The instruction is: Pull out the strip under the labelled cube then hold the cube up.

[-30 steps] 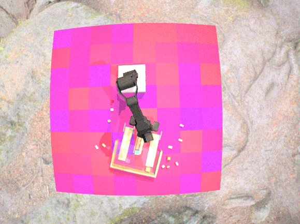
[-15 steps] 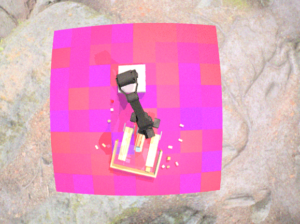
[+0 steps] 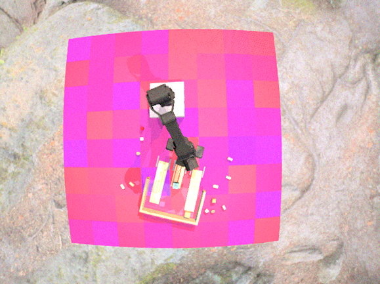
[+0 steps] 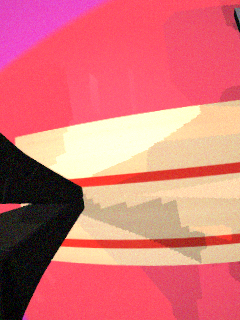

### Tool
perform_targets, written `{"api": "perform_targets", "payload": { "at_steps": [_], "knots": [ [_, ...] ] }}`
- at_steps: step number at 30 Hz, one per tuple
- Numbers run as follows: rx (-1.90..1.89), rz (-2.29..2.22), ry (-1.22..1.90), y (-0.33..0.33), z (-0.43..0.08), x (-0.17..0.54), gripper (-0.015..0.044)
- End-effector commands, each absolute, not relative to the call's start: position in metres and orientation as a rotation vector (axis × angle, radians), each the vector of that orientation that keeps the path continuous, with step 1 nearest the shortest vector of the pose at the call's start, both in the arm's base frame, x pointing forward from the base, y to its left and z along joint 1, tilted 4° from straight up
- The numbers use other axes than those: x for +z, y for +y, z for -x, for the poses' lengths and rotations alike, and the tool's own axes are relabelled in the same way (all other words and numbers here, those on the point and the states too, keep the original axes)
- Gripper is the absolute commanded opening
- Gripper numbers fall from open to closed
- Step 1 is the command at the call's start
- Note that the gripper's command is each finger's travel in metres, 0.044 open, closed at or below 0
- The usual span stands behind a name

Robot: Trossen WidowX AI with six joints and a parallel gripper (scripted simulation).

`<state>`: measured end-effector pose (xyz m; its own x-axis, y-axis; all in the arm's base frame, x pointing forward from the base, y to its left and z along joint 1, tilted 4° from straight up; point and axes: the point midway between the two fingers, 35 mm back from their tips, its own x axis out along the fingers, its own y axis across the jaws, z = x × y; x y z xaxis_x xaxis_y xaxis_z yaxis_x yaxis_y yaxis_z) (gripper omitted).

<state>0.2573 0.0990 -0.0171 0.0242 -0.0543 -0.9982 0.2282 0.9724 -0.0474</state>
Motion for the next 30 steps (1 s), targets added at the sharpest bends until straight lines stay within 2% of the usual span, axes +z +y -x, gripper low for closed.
{"api": "perform_targets", "payload": {
  "at_steps": [1, 30],
  "knots": [
    [-0.225, -0.136, 1.563, 0.099, -0.241, -0.022, 0.0],
    [-0.225, -0.137, 1.566, 0.108, -0.2, -0.023, 0.0]
  ]
}}
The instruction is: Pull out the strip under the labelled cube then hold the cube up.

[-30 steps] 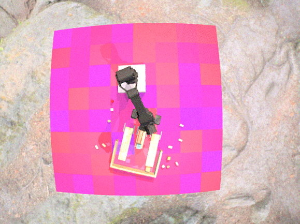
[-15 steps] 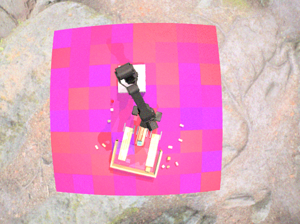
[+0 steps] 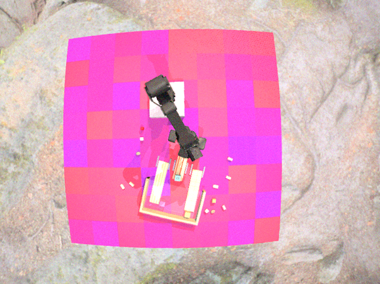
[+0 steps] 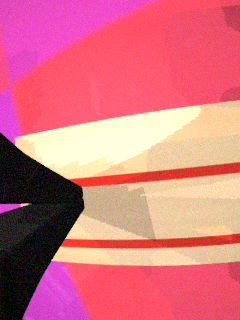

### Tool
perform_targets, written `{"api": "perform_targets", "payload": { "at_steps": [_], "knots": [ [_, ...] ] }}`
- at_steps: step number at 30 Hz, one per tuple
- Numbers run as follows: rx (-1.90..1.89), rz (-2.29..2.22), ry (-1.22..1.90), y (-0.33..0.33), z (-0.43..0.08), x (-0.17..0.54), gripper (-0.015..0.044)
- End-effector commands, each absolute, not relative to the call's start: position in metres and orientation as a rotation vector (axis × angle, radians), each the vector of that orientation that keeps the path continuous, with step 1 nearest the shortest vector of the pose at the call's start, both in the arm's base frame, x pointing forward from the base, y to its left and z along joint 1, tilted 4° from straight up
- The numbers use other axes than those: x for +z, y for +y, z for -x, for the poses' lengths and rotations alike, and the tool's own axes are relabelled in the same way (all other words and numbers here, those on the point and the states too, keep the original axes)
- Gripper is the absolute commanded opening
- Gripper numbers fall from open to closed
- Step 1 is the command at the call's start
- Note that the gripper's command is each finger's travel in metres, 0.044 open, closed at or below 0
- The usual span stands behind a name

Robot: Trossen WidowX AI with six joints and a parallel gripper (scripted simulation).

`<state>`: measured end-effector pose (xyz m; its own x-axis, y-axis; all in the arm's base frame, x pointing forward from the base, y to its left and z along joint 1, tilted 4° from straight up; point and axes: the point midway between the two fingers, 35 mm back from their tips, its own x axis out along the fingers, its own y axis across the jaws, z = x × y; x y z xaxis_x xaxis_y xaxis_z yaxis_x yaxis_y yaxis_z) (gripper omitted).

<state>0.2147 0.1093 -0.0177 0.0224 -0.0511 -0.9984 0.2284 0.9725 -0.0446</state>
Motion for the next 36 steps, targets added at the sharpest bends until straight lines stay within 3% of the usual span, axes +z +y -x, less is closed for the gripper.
{"api": "perform_targets", "payload": {
  "at_steps": [1, 36],
  "knots": [
    [-0.225, -0.137, 1.566, 0.1078, -0.1984, -0.0227, 0.0],
    [-0.217, -0.139, 1.54, 0.1118, -0.2046, -0.0163, 0.0]
  ]
}}
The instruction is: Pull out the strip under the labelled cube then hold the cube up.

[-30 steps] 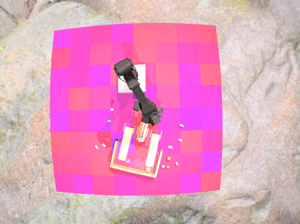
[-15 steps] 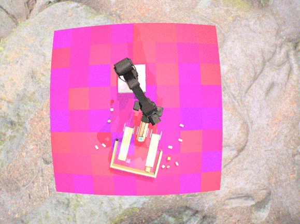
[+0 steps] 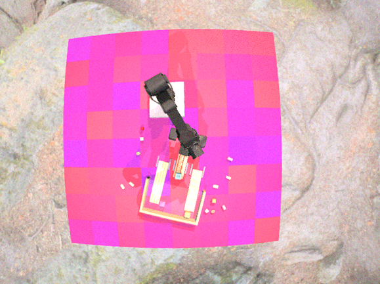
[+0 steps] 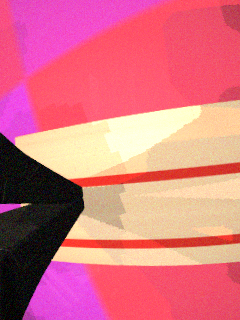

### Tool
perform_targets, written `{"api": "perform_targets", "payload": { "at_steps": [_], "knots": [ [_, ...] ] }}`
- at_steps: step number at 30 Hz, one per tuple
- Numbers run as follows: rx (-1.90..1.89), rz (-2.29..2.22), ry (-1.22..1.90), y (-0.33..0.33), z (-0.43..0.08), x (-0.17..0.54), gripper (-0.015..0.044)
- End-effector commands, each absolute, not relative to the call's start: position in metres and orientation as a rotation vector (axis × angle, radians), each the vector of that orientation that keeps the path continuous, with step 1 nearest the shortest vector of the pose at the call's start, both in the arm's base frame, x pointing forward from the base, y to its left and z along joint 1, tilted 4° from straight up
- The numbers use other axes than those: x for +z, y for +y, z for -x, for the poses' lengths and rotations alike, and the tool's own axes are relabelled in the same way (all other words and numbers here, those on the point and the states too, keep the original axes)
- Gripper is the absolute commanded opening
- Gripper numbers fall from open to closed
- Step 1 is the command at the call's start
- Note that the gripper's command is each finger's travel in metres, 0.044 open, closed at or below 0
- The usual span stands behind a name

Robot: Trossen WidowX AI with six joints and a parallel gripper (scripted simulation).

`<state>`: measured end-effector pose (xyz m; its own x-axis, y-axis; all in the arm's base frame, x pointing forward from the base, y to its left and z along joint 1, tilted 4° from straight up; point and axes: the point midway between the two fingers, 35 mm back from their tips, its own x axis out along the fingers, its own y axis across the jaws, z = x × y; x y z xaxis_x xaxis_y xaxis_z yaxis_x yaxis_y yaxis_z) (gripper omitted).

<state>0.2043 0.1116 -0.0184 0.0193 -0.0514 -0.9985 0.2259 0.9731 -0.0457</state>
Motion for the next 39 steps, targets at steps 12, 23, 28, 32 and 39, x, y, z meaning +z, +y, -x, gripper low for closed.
{"api": "perform_targets", "payload": {
  "at_steps": [12, 23, 28, 32, 39],
  "knots": [
    [-0.161, -0.074, 1.571, 0.111, -0.216, 0.022, 0.0079],
    [-0.111, -0.023, 1.572, 0.099, -0.255, 0.026, 0.0367],
    [-0.111, -0.023, 1.571, 0.095, -0.271, 0.029, 0.044],
    [-0.111, -0.023, 1.57, 0.092, -0.283, 0.03, 0.044],
    [-0.112, -0.022, 1.569, 0.087, -0.304, 0.034, 0.044]
  ]
}}
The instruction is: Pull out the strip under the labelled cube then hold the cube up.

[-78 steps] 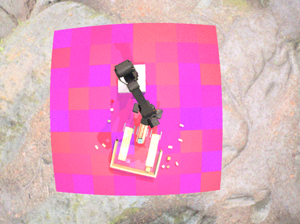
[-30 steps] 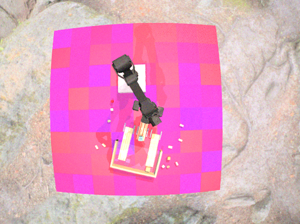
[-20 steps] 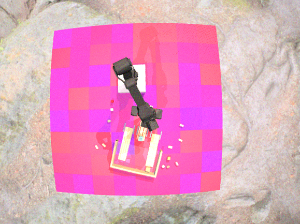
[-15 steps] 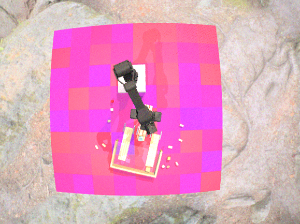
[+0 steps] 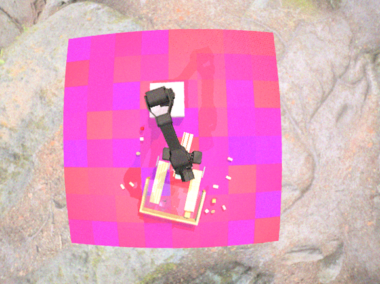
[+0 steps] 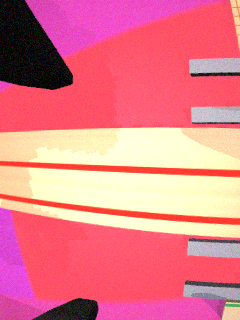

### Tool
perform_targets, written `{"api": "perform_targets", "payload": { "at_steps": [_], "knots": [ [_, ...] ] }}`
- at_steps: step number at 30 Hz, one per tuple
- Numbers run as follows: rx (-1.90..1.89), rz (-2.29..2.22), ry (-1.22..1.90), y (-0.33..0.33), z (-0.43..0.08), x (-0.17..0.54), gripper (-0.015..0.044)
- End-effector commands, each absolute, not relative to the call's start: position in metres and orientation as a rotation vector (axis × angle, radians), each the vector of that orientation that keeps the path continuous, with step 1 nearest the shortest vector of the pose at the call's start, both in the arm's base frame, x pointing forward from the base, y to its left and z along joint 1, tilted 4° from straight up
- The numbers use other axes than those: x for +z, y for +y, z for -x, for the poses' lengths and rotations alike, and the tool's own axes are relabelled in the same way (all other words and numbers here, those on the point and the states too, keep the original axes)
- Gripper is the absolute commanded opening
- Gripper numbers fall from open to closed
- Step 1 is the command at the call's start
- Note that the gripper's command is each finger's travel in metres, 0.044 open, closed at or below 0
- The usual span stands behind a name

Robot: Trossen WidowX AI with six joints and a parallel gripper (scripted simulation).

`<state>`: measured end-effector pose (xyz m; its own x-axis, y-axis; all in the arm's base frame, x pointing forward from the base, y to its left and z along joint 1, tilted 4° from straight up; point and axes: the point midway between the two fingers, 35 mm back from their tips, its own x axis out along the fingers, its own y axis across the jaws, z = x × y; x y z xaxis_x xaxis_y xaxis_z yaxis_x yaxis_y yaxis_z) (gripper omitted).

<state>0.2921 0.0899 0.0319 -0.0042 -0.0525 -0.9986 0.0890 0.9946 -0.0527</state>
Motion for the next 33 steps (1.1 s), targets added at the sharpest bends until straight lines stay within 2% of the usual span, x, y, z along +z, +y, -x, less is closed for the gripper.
{"api": "perform_targets", "payload": {
  "at_steps": [1, 33],
  "knots": [
    [-0.112, -0.022, 1.568, 0.087, -0.308, 0.034, 0.044],
    [-0.113, -0.022, 1.561, 0.069, -0.407, 0.049, 0.044]
  ]
}}
